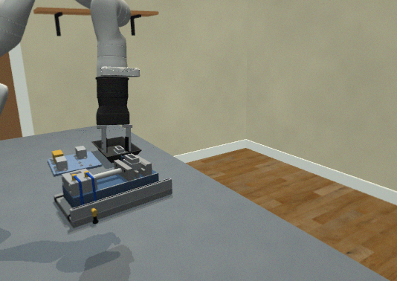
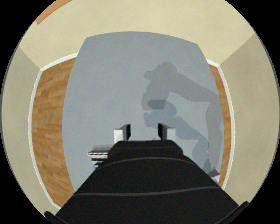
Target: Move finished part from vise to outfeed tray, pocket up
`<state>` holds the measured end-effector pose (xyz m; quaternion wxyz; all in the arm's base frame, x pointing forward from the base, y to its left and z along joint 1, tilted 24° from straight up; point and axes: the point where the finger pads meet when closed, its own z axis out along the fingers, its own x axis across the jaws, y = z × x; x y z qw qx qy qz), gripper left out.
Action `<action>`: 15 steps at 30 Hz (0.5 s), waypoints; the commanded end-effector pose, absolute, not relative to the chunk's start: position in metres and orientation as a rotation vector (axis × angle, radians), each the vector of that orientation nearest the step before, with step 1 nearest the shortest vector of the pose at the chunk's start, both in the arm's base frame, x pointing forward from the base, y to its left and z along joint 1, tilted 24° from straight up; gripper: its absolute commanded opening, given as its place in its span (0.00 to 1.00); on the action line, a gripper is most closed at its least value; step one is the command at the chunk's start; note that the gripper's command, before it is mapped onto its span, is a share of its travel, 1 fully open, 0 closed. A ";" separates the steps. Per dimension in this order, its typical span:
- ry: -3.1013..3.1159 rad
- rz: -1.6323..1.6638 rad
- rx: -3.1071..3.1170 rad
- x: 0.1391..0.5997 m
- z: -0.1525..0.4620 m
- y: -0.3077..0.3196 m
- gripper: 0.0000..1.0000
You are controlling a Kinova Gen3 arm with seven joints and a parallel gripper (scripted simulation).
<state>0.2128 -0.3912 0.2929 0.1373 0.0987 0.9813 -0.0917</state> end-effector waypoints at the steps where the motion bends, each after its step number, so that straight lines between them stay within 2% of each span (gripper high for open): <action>1: 2.832 -0.262 0.268 0.223 0.296 -0.383 1.00; 15: 2.813 -0.237 0.243 0.244 0.299 -0.364 1.00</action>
